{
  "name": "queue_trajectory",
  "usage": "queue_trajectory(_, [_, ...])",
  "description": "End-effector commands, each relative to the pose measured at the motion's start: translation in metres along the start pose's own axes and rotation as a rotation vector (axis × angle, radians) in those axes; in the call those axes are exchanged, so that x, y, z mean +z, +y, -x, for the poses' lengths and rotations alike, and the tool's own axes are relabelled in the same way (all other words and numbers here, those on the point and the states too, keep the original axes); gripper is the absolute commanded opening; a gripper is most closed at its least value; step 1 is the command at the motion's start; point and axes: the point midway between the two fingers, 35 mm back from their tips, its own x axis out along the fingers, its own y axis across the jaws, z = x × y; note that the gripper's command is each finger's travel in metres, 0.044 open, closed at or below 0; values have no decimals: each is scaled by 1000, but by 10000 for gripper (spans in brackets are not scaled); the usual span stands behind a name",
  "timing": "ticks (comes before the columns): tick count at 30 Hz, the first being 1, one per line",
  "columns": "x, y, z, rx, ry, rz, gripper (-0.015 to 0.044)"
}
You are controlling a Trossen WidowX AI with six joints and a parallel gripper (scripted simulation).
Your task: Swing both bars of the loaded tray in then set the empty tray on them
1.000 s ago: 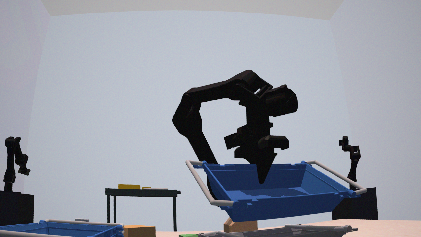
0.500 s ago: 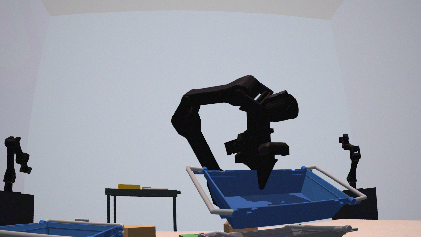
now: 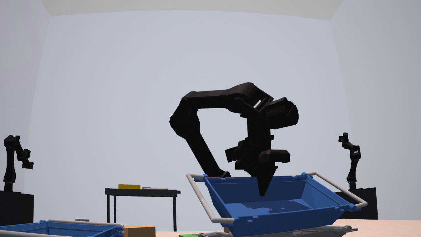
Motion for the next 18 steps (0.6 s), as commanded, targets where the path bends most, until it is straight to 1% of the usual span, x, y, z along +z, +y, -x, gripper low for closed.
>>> queue_trajectory(1, [2, 1, 5, 33, 1, -8, 0])
queue_trajectory(18, [1, -10, -13, 32, 0, -7, 0])
